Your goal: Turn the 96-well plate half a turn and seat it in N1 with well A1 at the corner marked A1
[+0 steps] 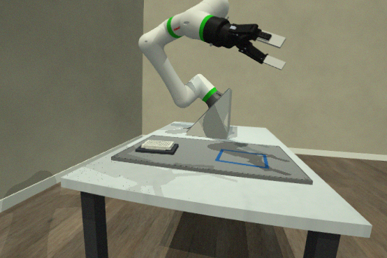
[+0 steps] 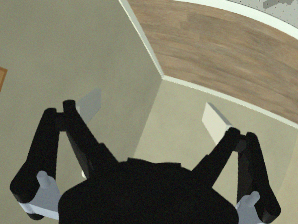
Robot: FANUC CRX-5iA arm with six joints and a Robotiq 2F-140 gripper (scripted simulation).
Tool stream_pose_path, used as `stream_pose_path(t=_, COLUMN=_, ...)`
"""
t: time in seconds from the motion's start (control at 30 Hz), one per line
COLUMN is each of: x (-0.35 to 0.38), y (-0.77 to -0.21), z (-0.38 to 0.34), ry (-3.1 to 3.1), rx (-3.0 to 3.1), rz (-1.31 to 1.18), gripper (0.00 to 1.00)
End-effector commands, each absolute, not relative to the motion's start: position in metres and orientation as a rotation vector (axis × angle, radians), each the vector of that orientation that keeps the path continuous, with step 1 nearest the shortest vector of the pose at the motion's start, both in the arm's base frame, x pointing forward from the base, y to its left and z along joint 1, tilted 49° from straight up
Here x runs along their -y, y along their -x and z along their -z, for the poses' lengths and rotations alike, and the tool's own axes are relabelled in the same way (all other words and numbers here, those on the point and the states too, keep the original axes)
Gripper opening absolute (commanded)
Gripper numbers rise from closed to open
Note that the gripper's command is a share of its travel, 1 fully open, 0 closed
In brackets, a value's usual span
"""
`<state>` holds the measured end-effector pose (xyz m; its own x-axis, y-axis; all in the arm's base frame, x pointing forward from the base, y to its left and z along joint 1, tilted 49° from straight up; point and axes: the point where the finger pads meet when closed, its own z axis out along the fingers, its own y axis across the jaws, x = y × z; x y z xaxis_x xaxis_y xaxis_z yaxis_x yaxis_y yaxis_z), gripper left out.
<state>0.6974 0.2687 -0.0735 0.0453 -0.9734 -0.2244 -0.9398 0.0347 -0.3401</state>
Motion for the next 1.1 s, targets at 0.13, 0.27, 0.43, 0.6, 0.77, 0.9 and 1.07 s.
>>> stream_pose_path(t=0.13, x=-0.24, y=-0.691, z=0.074, ry=2.021, rx=-1.963, rz=0.168, gripper=1.0)
stream_pose_path(t=0.27, x=-0.222, y=-0.686, z=0.075, ry=2.021, rx=-1.963, rz=0.168, gripper=1.0)
stream_pose_path(t=0.43, x=-0.198, y=-0.68, z=0.075, ry=2.106, rx=-2.007, rz=0.226, gripper=1.0)
stream_pose_path(t=0.6, x=-0.183, y=-0.676, z=0.074, ry=2.106, rx=-2.007, rz=0.226, gripper=1.0)
stream_pose_path(t=0.77, x=-0.159, y=-0.67, z=0.073, ry=2.186, rx=-2.05, rz=0.286, gripper=1.0)
stream_pose_path(t=0.9, x=-0.14, y=-0.665, z=0.071, ry=2.189, rx=-2.052, rz=0.289, gripper=1.0)
stream_pose_path(t=1.07, x=-0.125, y=-0.661, z=0.07, ry=2.189, rx=-2.052, rz=0.289, gripper=1.0)
